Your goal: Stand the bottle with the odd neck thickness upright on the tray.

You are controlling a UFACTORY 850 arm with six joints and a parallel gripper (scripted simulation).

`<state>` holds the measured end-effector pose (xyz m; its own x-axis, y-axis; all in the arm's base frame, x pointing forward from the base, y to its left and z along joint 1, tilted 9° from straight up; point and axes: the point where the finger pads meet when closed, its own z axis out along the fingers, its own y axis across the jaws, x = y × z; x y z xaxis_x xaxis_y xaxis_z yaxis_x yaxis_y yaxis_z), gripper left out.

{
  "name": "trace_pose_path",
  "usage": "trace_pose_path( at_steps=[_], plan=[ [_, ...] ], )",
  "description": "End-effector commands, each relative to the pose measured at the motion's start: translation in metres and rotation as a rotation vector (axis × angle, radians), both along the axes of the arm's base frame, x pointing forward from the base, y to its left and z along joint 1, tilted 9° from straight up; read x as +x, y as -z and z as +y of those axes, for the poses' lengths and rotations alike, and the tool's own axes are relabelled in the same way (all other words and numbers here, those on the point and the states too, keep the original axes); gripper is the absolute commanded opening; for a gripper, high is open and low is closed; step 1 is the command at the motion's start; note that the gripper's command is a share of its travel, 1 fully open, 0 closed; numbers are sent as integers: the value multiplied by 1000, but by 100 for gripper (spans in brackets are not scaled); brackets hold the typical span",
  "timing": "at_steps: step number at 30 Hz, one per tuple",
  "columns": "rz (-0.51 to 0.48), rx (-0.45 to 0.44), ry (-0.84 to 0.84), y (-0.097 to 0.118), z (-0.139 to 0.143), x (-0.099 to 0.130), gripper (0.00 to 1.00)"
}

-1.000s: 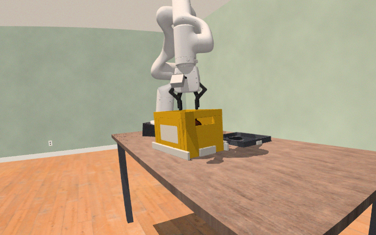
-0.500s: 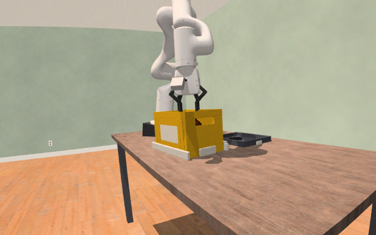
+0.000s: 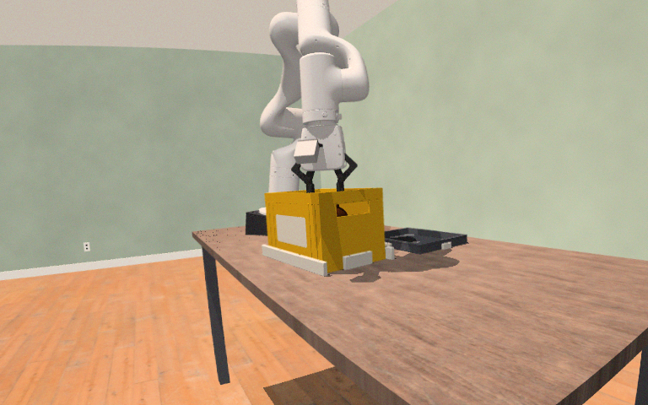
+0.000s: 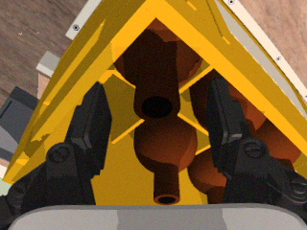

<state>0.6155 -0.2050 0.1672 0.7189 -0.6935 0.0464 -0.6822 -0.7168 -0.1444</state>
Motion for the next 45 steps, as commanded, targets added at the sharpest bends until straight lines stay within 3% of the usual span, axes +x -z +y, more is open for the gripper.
trace_pose_path(
  at_steps=[1,37,38,45],
  plan=[
    [-2,-1,0,4,0,2,65],
    [-2,-1,0,13,1,3,65],
    [-2,-1,0,13,1,3,0],
    [-2,-1,0,13,1,3,0]
  ],
)
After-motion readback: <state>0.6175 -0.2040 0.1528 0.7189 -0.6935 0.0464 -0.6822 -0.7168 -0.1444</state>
